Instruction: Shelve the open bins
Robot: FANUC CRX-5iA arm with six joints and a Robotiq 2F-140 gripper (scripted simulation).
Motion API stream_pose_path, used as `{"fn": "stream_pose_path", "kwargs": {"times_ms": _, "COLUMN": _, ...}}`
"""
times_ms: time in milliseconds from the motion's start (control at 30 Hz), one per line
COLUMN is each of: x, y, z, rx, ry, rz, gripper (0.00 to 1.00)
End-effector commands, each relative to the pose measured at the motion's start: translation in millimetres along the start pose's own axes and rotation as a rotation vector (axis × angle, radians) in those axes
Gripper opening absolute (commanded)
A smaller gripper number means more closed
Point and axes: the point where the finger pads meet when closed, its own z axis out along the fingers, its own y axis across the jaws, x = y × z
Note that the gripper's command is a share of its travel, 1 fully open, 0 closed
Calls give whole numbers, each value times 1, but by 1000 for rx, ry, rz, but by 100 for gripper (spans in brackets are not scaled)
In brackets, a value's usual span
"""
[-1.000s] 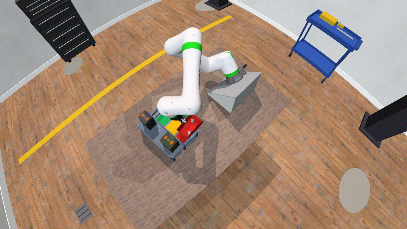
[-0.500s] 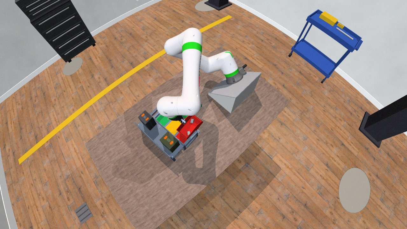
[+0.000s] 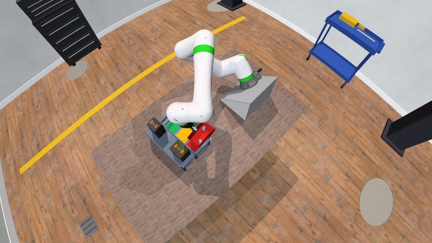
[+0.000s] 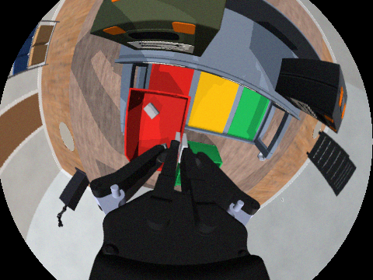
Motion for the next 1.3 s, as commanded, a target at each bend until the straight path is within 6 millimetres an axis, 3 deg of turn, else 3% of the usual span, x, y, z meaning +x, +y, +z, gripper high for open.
{"fn": "stream_pose_path", "kwargs": {"times_ms": 0, "x": 0, "y": 0, "z": 0, "rx": 0, "ry": 1, "rz": 0, "gripper": 0}}
{"fn": "stream_pose_path", "kwargs": {"times_ms": 1267, "x": 1, "y": 0, "z": 4, "rx": 0, "ry": 1, "rz": 0, "gripper": 0}}
